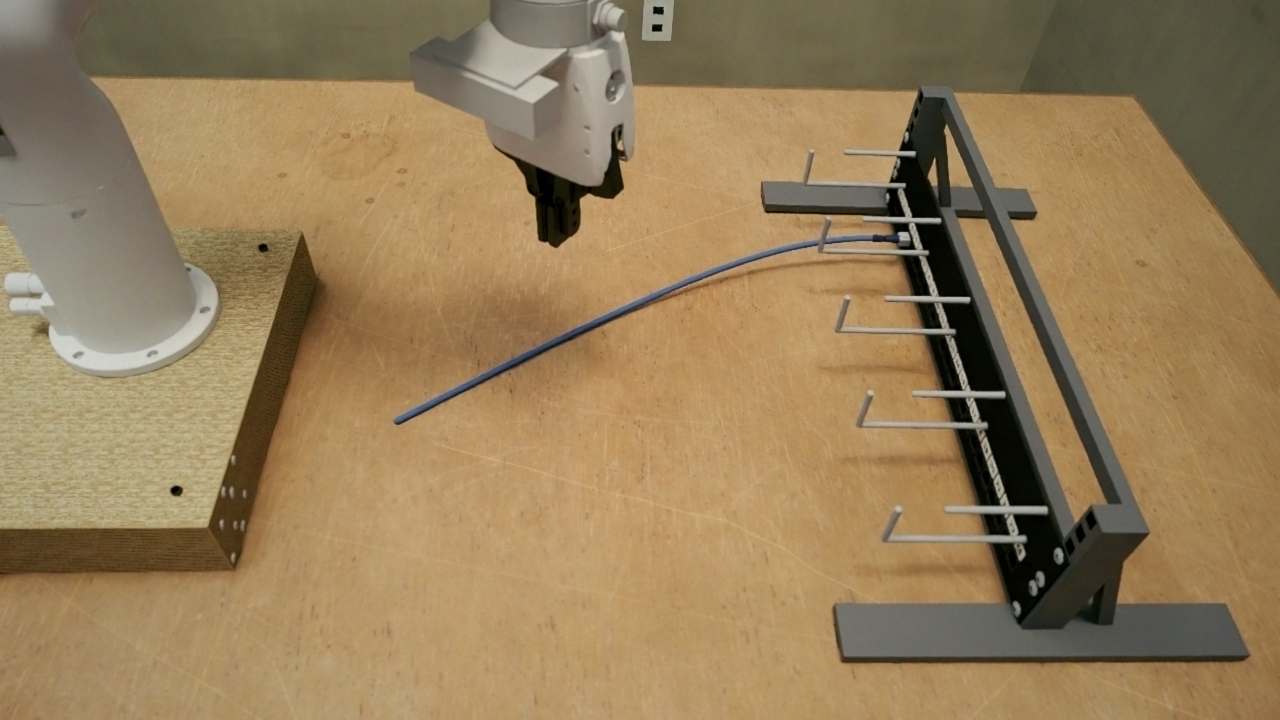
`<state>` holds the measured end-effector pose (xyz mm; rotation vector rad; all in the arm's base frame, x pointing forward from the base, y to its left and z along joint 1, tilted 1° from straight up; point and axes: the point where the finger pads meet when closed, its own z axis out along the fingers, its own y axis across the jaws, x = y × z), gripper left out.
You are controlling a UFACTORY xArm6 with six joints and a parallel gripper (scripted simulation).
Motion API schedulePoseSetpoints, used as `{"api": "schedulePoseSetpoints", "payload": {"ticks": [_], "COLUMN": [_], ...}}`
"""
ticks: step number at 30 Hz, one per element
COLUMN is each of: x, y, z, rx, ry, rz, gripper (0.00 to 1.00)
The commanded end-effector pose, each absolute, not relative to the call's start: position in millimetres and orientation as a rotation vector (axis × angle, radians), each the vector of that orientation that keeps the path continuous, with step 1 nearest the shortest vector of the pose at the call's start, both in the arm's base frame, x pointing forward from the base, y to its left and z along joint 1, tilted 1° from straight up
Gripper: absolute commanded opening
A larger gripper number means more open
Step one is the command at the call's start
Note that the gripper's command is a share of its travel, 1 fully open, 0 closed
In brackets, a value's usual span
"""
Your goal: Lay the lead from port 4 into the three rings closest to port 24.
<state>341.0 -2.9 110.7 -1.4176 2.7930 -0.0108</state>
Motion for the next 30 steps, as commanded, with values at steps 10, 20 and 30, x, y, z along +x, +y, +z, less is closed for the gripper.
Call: {"api": "schedulePoseSetpoints", "payload": {"ticks": [10, 20, 30], "x": [342, 330, 323], "y": [-3, 5, 10], "z": [112, 111, 110], "rx": [-1.416, -1.092, -0.873], "ry": [2.79, 2.933, 3.007], "rz": [-0.014, 0.0, 0.008], "gripper": [0.0, 0.0, 0.33]}}
